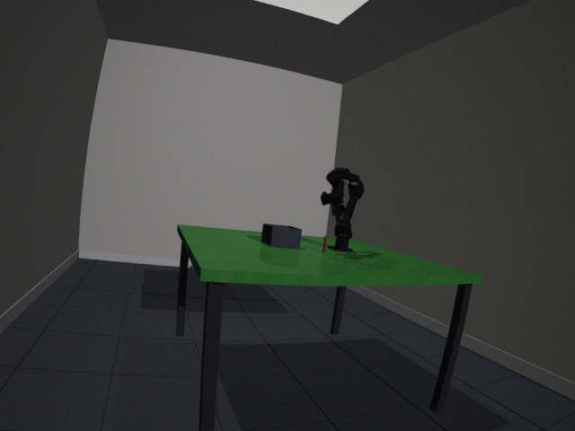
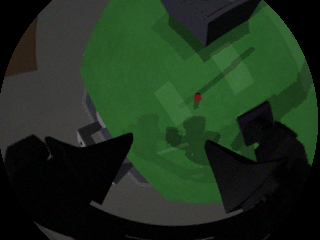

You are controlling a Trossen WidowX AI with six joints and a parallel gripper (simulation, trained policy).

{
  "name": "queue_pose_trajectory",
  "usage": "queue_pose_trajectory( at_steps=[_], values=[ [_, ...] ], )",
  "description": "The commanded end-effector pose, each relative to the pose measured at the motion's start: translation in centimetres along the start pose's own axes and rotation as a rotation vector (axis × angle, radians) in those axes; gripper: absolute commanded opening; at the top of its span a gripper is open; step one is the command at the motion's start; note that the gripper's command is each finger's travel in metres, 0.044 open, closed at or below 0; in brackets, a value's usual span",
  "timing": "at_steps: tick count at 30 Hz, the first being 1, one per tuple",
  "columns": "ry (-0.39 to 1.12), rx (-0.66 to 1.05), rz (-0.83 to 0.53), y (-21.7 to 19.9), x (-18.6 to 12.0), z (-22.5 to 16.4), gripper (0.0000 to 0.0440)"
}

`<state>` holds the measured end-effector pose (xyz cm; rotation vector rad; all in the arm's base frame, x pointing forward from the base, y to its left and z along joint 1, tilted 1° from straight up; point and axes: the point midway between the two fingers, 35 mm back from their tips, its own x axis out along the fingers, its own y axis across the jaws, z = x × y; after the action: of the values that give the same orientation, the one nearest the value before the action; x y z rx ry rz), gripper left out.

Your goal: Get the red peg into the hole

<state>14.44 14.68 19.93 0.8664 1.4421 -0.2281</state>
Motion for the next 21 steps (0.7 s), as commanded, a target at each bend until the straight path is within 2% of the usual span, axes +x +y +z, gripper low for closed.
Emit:
queue_pose_trajectory(
  at_steps=[1,9,21],
  values=[
    [-0.033,0.058,-0.077,-1.0,2.2,1.2,0.044],
    [-0.093,0.146,-0.172,-2.7,6.8,3.1,0.044],
    [-0.153,0.225,-0.162,-4.5,12.4,4.8,0.0437]
  ],
)
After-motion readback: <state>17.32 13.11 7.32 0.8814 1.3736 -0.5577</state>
